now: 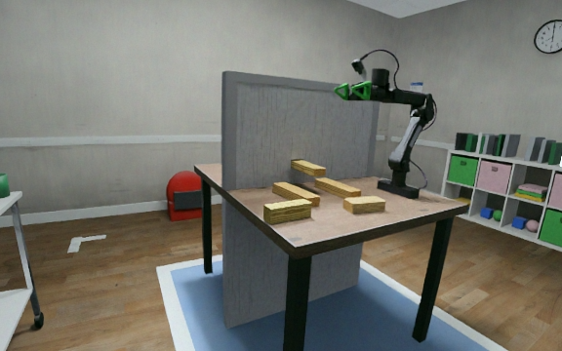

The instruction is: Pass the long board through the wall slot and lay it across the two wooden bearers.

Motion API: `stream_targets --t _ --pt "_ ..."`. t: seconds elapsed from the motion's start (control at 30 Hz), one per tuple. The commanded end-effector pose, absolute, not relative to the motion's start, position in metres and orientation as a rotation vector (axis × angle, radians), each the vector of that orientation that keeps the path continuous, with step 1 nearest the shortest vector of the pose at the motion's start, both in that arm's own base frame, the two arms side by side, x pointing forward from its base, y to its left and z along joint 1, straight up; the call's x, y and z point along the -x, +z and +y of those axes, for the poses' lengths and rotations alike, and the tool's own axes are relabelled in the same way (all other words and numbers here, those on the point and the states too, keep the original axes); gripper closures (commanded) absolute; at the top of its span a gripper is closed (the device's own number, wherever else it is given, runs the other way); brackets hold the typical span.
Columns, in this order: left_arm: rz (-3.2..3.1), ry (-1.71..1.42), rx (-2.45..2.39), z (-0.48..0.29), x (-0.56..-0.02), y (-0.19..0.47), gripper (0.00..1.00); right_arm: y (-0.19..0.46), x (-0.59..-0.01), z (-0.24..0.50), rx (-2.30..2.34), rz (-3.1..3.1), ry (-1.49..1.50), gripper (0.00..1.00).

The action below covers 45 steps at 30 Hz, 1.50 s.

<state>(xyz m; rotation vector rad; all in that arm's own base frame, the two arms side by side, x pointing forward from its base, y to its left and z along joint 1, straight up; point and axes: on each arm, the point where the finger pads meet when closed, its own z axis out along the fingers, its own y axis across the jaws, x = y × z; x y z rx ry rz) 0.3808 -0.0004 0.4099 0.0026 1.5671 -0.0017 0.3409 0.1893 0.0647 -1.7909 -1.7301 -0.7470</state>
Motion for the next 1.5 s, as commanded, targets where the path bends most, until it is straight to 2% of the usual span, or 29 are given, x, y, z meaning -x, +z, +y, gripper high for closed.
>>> stream_targets --t 0.0,0.17,0.2,1.07,1.2,1.47 --pt "1.493 -0.002 0.01 0.002 -0.375 0.441 0.0 0.111 -0.365 0.2 1.695 -1.729 -0.962 1.0" --pt "1.493 -0.002 0.01 0.002 -0.375 0.441 0.0 0.101 -0.352 0.206 1.683 -1.722 -0.921 1.0" --pt "1.493 -0.002 0.01 0.002 -0.375 0.441 0.0 0.112 -0.37 0.196 1.722 -1.735 -0.956 1.0" --pt "1.493 -0.002 0.01 0.002 -0.375 0.441 0.0 0.11 -0.365 0.203 1.67 -1.717 -0.974 1.0" --pt "1.493 -0.002 0.01 0.002 -0.375 0.441 0.0 0.082 -0.348 0.2 1.691 -1.662 -0.882 1.0" --pt "1.493 -0.002 0.01 0.002 -0.375 0.441 0.0 0.11 -0.36 0.211 1.65 -1.717 -0.962 1.0"
